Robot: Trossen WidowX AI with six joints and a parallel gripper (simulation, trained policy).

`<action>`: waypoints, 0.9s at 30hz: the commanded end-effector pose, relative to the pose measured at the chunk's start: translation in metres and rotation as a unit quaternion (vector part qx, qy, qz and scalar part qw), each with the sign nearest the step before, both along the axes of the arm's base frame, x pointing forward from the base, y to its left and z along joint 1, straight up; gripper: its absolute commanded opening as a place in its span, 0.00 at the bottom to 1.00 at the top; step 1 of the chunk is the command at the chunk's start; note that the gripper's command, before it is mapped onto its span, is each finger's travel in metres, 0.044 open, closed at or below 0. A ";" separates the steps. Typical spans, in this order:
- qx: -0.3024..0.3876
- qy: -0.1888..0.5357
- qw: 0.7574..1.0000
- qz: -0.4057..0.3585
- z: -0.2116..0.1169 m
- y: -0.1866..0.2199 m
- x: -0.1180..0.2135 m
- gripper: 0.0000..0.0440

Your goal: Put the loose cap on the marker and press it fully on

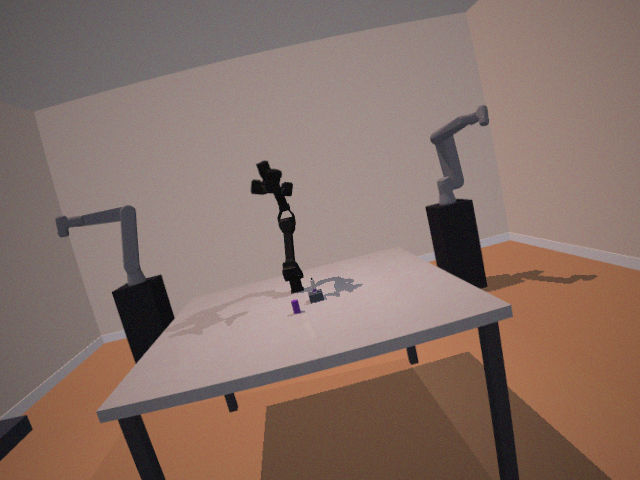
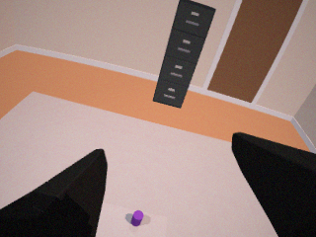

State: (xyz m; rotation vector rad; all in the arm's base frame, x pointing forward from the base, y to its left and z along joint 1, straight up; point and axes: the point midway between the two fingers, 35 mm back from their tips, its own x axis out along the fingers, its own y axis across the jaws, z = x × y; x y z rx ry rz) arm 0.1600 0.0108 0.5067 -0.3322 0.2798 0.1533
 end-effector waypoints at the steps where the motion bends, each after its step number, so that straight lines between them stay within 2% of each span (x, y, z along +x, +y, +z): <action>1: 0.002 0.023 1.000 0.003 -0.010 -0.001 0.009 0.74; 27: 0.021 0.172 0.985 0.024 -0.067 -0.002 0.060 0.75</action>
